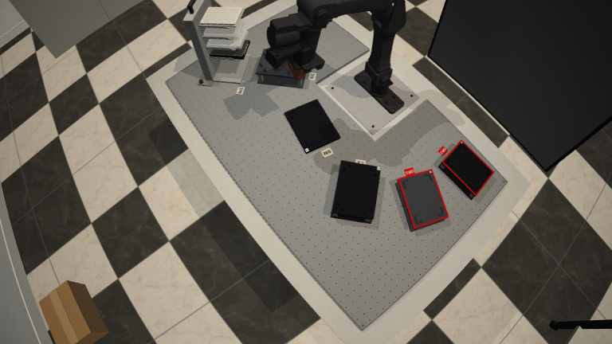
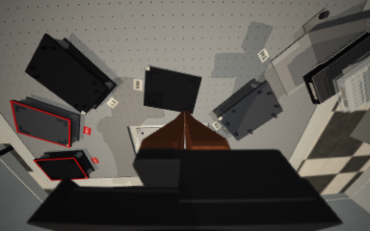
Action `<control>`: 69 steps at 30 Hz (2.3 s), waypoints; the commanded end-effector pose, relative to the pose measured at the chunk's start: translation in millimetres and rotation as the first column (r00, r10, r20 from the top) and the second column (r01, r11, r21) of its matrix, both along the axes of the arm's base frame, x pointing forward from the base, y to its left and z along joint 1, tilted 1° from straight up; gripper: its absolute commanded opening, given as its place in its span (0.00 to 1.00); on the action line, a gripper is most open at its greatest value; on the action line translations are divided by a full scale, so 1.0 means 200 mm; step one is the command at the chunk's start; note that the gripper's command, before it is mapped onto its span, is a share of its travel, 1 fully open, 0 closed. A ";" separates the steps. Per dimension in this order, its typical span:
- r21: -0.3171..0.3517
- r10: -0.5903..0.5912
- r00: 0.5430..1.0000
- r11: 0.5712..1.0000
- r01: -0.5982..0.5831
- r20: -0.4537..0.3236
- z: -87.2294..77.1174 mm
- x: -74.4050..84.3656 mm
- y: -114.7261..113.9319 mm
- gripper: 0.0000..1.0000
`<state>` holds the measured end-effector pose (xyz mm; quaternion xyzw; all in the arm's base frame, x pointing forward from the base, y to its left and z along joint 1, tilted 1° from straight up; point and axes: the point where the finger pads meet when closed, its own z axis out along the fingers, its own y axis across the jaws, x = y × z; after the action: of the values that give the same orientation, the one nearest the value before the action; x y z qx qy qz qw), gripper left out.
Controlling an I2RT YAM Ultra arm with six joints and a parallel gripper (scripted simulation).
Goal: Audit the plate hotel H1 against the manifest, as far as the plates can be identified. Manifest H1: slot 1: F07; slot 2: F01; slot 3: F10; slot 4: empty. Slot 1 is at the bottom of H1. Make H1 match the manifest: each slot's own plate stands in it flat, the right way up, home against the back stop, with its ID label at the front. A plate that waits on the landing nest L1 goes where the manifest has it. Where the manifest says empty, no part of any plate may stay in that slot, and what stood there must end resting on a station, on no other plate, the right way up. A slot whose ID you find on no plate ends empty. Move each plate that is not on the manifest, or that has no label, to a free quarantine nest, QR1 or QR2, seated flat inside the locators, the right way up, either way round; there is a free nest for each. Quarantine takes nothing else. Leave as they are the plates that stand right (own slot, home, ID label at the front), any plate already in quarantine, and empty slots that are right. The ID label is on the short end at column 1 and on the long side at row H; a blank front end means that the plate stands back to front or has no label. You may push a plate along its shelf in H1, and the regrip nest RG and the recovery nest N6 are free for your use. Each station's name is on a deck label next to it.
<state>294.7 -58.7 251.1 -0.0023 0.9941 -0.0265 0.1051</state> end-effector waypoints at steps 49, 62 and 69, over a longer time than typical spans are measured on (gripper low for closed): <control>-0.068 -0.247 0.951 0.962 0.264 0.188 0.06 -0.06 -0.34 0.00; -0.075 -0.330 0.883 0.924 0.374 0.333 0.06 -0.06 -0.34 0.00; -0.070 -0.369 0.835 0.899 0.432 0.409 0.06 -0.06 -0.34 0.00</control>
<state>275.0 -122.0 248.7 0.1814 0.9468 -0.1098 0.2419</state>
